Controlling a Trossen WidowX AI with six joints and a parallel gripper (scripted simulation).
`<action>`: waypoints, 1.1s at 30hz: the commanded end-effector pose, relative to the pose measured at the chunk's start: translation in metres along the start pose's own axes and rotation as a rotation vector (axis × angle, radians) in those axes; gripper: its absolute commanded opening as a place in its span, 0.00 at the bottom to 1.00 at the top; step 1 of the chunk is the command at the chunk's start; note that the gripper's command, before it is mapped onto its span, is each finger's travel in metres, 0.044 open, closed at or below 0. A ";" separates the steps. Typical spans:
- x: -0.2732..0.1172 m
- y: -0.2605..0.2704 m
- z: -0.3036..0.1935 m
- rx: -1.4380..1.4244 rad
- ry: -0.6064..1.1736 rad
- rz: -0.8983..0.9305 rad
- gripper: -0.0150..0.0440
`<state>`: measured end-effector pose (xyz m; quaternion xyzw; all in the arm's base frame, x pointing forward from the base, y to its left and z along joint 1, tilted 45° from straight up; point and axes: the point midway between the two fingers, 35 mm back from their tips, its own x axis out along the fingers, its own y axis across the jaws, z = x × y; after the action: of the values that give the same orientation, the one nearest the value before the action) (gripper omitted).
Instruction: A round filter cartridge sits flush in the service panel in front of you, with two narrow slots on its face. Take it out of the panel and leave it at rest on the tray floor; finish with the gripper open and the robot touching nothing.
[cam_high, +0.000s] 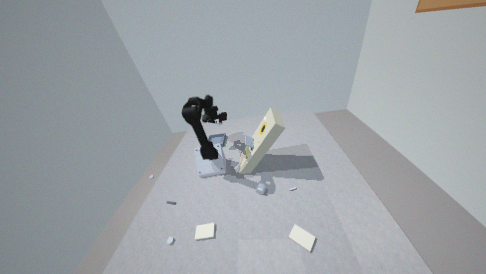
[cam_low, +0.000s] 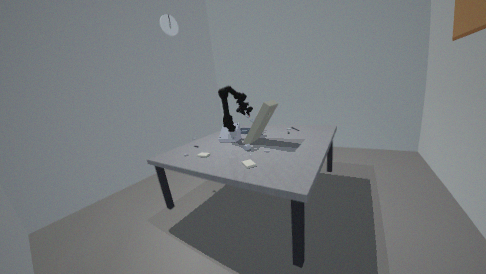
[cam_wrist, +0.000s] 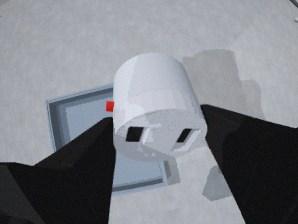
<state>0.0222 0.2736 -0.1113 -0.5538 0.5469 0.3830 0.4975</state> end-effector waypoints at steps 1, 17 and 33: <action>0.017 0.024 -0.013 -0.087 0.002 0.052 0.25; 0.059 0.065 -0.053 -0.252 0.013 0.148 0.25; 0.109 0.063 -0.085 -0.258 0.021 0.141 0.30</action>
<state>-0.0379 0.1707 -0.2076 -0.5781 0.5368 0.4770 0.3874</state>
